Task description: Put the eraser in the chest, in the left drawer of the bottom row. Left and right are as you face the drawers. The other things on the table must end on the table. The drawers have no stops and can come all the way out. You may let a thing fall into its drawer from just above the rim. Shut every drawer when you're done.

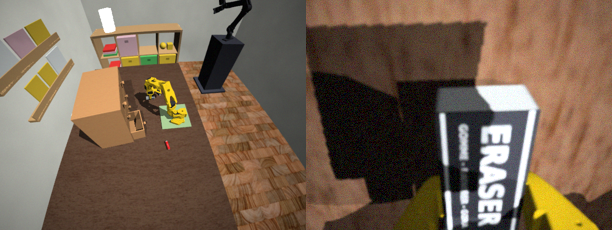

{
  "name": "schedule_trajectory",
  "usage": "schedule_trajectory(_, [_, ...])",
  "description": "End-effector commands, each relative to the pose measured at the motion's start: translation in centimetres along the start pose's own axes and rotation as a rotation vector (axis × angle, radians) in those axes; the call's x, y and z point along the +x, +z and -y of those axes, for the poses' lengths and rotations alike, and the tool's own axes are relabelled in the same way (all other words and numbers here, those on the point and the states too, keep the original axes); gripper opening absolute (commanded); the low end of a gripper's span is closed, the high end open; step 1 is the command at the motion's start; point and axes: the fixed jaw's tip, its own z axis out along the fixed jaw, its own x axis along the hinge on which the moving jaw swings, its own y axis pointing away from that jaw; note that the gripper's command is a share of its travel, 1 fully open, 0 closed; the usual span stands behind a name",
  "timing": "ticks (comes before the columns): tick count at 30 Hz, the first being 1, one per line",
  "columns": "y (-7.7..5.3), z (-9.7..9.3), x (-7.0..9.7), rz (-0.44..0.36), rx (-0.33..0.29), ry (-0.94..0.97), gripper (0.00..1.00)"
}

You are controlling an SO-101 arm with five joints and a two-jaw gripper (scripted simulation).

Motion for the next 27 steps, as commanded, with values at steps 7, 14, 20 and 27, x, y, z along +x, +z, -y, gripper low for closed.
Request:
schedule_trajectory(7, [0.3, 0.3, -0.2, 0.011, 0.015, 0.003, 0.00])
schedule_trajectory(14, [0.3, 0.3, -0.2, 0.011, 0.015, 0.003, 0.00])
schedule_trajectory(20, [0.3, 0.3, -0.2, 0.011, 0.015, 0.003, 0.00])
schedule_trajectory(27, [-0.8, 0.1, -0.1, 0.011, 0.015, 0.003, 0.00])
